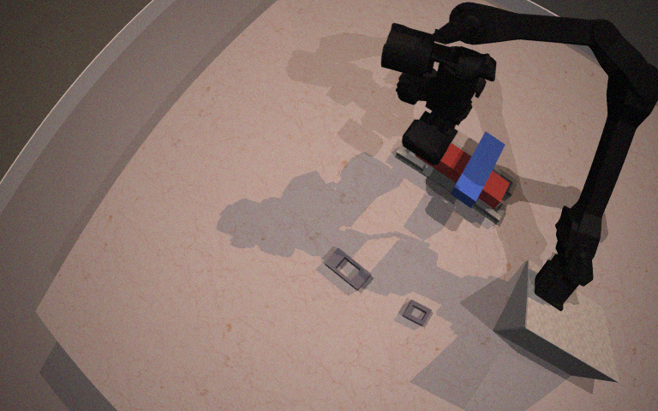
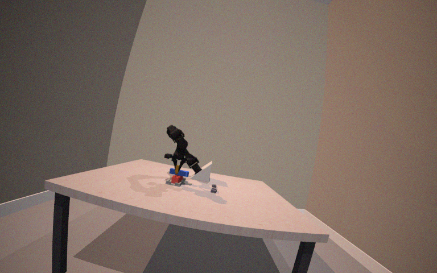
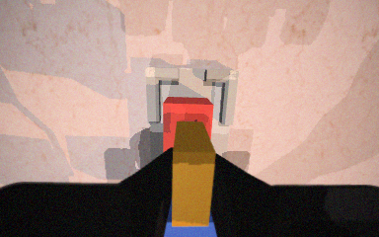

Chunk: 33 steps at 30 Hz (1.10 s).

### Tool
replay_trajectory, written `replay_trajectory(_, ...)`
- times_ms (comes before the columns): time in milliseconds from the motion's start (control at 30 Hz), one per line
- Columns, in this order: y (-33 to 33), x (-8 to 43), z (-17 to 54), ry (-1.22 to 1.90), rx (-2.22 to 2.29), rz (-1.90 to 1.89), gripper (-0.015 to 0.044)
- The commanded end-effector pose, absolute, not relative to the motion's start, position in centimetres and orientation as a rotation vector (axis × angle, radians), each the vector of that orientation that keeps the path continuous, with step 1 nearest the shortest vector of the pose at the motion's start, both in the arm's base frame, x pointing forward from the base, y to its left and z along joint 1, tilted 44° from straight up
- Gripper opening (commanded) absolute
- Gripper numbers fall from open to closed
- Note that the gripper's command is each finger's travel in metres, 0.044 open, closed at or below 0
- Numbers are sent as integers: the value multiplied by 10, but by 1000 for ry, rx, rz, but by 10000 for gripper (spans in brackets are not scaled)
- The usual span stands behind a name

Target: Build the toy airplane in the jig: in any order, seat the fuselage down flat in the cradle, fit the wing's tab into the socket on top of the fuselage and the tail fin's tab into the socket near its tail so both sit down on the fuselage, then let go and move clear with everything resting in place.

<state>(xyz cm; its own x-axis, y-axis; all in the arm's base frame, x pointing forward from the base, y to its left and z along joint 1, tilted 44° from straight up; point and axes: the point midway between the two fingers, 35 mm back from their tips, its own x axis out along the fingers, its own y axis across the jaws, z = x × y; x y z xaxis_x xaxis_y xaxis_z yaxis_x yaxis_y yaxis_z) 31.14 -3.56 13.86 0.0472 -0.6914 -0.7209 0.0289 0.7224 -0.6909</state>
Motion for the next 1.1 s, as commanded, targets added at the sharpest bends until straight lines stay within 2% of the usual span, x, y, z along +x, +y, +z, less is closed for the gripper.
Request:
replay_trajectory(0,-40,311,134,1430,-592,-599,65)
replay_trajectory(500,-53,311,121,1429,-593,-600,65)
replay_trajectory(667,-52,312,122,1433,-586,-602,31)
replay_trajectory(700,-52,312,122,1433,-586,-602,5)
replay_trajectory(833,-52,312,122,1433,-586,-602,0)
replay_trajectory(1067,-52,312,122,1433,-586,-602,184)
